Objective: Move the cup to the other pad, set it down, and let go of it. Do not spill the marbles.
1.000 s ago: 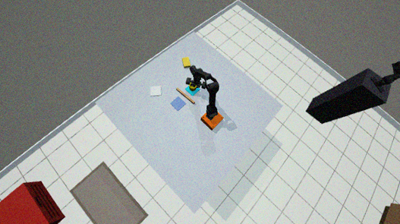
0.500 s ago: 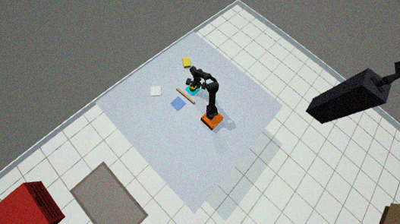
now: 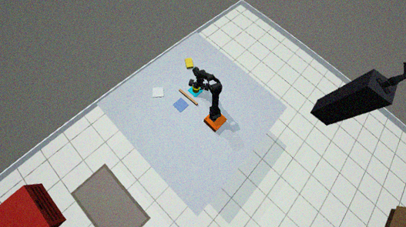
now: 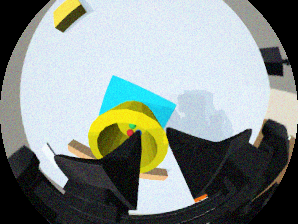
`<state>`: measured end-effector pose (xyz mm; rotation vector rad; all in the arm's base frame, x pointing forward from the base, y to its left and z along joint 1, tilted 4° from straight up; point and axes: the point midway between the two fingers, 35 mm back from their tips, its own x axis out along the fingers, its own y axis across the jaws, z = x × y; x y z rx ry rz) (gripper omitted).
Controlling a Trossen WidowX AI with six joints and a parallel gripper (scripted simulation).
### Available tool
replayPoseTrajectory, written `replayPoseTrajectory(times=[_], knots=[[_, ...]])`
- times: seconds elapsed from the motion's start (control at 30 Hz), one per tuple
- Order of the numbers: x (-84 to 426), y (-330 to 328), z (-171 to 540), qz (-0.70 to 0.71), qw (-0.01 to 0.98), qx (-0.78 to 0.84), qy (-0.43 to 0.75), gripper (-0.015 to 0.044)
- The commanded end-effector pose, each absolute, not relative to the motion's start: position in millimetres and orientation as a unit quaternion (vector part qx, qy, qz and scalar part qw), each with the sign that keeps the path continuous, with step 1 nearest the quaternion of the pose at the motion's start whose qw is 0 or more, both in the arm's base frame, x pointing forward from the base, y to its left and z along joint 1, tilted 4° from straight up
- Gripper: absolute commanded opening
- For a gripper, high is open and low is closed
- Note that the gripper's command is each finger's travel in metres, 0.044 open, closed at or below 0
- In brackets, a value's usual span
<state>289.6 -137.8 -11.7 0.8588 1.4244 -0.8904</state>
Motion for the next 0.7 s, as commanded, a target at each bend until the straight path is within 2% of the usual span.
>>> replayPoseTrajectory(times=[0.0, 0.67], knots=[[290.1, -137.9, -8.1, -0.382, 0.587, 0.368, 0.611, 0.0147], [292.3, -137.9, 28.3, -0.382, 0.588, 0.366, 0.611, 0.0147]])
